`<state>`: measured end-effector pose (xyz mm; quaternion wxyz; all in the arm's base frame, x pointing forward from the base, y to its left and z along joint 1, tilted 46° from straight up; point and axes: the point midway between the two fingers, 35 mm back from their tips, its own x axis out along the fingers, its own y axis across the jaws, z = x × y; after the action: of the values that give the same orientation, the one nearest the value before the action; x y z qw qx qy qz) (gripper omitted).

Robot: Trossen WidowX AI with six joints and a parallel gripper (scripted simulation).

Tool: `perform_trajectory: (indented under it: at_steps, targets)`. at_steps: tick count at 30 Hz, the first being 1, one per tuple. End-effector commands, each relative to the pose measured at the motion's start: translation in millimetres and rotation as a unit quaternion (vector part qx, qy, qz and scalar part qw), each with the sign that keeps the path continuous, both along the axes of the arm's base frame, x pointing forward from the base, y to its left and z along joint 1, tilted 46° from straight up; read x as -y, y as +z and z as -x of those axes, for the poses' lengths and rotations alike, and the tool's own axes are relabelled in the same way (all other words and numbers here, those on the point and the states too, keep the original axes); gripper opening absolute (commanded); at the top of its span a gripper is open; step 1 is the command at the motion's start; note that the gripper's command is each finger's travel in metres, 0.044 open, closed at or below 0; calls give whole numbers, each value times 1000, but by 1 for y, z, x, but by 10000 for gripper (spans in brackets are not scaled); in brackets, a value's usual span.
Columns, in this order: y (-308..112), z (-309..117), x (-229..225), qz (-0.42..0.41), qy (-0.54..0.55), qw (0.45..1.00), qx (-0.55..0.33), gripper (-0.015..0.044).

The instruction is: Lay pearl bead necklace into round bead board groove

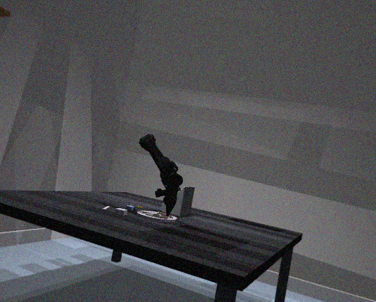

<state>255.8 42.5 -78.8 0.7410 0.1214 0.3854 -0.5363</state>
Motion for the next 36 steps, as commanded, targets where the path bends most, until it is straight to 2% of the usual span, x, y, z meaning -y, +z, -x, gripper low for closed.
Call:
perform_trajectory:
  at_steps: [1, 6, 36]
  targets:
    - [0, 2, 3, 4, 1, 1000, -3, 120]
    - [0, 0, 0, 0, 0, 1000, 0, 0]
    - [1, 1, -1, 2, 0, 1000, -1, 0]
